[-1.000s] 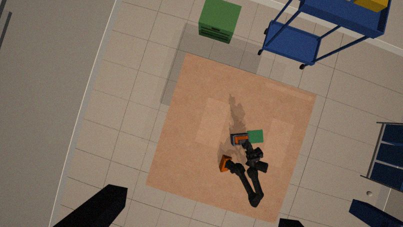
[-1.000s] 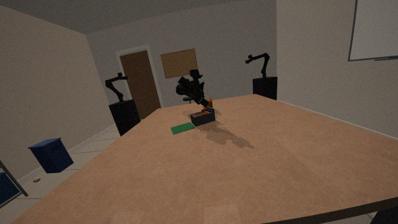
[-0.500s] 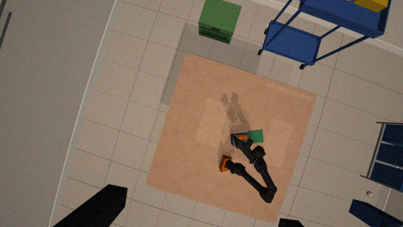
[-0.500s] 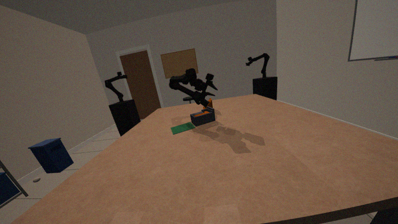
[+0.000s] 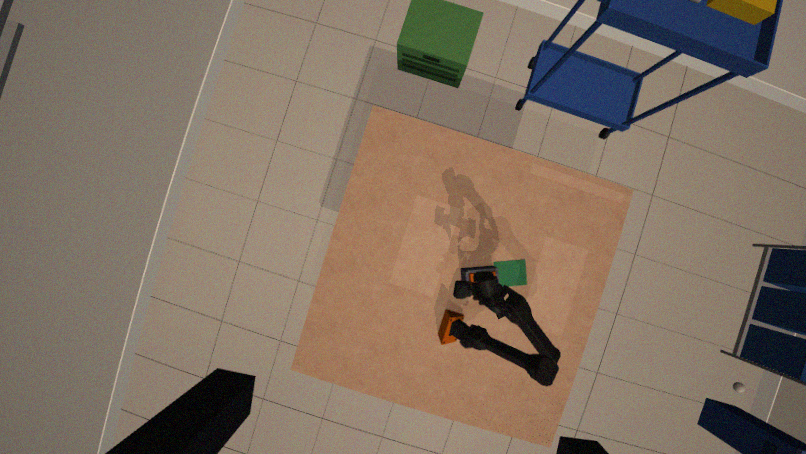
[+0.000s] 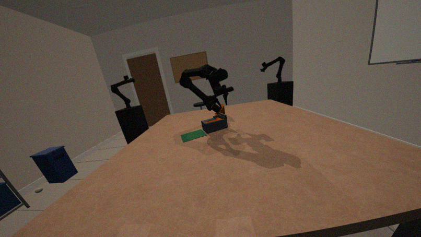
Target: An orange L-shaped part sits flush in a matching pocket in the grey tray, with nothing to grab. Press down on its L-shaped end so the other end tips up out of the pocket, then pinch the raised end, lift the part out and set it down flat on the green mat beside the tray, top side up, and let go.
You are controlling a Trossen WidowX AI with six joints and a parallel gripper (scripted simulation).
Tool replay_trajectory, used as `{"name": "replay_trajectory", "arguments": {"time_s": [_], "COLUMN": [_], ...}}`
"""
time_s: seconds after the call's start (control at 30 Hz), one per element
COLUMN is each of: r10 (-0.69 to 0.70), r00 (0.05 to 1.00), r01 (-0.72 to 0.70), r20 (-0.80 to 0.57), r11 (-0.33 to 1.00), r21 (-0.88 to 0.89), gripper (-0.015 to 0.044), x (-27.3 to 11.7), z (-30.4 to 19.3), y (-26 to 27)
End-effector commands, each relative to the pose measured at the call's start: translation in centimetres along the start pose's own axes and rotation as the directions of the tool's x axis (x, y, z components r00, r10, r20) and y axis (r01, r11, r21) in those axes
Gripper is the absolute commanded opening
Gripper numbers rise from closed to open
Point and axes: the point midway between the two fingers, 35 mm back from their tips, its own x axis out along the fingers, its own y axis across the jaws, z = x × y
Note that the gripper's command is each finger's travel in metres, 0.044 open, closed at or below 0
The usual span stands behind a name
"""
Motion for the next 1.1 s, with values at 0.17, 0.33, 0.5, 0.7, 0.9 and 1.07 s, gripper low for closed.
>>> {"name": "replay_trajectory", "arguments": {"time_s": [0.17, 0.33, 0.5, 0.7, 0.9, 1.07], "r10": [-0.235, -0.234, -0.234, -0.237, -0.237, -0.237], "r00": [0.968, 0.968, 0.969, 0.968, 0.968, 0.968], "r01": [0.211, 0.211, 0.210, 0.214, 0.214, 0.214], "r20": [-0.087, -0.086, -0.085, -0.086, -0.085, -0.085], "r11": [0.952, 0.952, 0.953, 0.952, 0.952, 0.952], "r21": [-0.220, -0.220, -0.220, -0.219, -0.219, -0.219], "gripper": [0.0180, 0.0180, 0.0180, 0.0180, 0.0180, 0.0180], "x": [-0.9, -0.7, 3.0, 6.2, 6.4, 7.1], "z": [0.1, 0.1, 0.1, -0.5, -0.5, -0.5], "y": [-0.9, -1.0, -1.8, -2.8, -2.8, -3.0]}}
